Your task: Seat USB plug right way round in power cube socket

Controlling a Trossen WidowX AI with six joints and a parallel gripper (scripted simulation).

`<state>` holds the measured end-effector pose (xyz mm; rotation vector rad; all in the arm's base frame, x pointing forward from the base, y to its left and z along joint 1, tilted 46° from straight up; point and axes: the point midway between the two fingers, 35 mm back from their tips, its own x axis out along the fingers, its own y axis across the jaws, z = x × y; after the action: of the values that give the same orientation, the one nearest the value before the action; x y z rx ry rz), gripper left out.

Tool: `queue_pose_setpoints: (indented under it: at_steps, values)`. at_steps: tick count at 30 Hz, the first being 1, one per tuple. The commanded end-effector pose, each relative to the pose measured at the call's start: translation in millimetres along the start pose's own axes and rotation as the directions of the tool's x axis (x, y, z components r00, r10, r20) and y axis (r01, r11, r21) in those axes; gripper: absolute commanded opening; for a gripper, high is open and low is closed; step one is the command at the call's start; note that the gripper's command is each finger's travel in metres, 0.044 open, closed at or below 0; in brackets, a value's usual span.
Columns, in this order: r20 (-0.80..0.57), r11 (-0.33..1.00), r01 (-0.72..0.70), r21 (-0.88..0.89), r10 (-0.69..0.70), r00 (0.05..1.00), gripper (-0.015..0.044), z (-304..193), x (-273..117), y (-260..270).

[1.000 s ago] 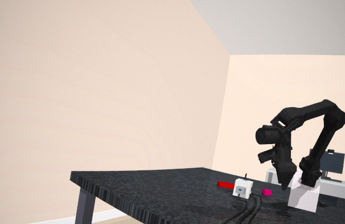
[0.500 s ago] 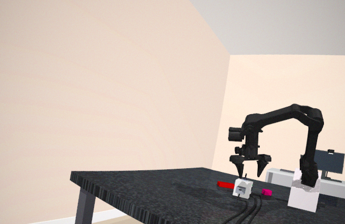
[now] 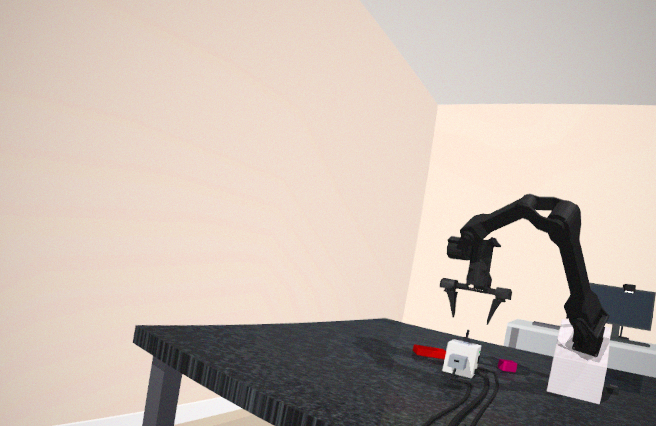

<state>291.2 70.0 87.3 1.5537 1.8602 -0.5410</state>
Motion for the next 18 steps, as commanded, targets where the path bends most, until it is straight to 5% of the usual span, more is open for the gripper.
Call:
queue_pose_setpoints:
  at_steps: [1, 18]
  values:
    - [-0.003, 1.0, -0.003, 0.006, 0.003, 1.0, 0.044, 0.1, 0.9, 0.2]
    - [-0.003, 1.0, -0.003, 0.006, 0.003, 1.0, 0.044, -0.4, 16.6, -0.1]
